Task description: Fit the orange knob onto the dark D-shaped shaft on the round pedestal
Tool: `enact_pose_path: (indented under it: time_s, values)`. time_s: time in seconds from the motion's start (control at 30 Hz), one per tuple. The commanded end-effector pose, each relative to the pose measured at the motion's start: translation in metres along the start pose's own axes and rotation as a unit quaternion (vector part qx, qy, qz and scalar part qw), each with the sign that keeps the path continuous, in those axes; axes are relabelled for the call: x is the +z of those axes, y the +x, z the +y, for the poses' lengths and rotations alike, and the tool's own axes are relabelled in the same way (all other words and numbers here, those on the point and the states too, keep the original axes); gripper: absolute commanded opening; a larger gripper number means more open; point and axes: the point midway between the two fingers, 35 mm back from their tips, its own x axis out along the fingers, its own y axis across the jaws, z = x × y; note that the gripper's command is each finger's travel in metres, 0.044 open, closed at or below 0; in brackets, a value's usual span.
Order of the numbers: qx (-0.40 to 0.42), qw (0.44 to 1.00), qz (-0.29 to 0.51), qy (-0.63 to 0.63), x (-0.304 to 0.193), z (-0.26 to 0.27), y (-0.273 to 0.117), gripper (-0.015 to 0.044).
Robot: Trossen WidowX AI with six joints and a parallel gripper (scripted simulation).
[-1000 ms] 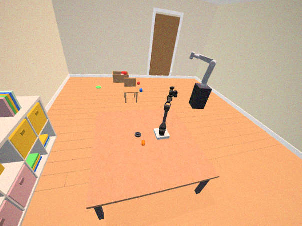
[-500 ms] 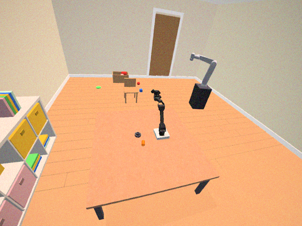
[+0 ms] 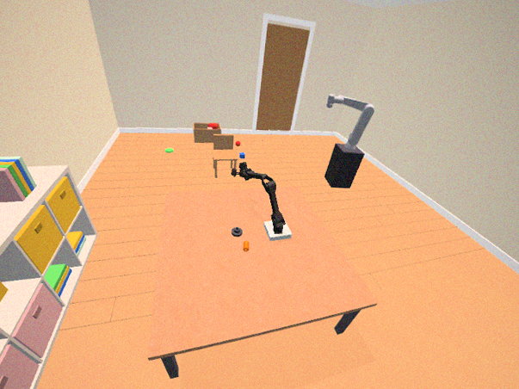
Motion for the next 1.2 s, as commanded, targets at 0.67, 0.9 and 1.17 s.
enact_pose_path:
  time_s: [0.67, 0.9, 1.17]
  values:
    - [0.256, 0.765, 0.247, -0.537, -0.291, 0.186, -0.273, 0.0440]
    - [0.328, 0.571, 0.254, -0.708, -0.358, 0.161, -0.383, 0.0440]
    - [0.379, 0.317, 0.218, -0.842, -0.394, 0.106, -0.477, 0.0440]
